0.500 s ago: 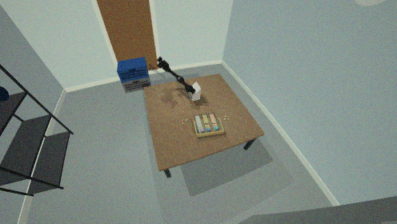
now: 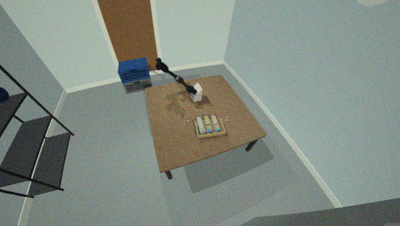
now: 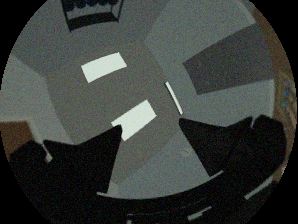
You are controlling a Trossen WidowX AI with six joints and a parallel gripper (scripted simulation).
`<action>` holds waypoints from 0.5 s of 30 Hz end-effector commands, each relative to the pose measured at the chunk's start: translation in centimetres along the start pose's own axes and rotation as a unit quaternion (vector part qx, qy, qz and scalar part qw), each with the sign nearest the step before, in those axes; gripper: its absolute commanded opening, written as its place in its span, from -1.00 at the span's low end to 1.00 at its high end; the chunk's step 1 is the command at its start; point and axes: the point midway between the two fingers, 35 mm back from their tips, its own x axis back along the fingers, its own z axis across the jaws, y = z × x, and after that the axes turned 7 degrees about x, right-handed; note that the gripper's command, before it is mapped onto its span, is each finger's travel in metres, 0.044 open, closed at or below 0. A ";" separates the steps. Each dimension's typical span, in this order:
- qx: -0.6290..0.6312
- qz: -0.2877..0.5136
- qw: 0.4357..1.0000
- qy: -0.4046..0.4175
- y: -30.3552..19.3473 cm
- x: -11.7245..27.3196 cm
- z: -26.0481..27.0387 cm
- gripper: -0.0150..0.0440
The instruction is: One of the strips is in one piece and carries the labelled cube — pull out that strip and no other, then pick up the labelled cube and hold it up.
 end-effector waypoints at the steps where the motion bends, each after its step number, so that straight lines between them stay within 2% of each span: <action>1: 0.018 -0.011 0.998 -0.059 2.4 -5.0 -4.7 0.86; 15: 0.120 -0.010 0.963 -0.240 5.1 -16.4 -22.0 0.86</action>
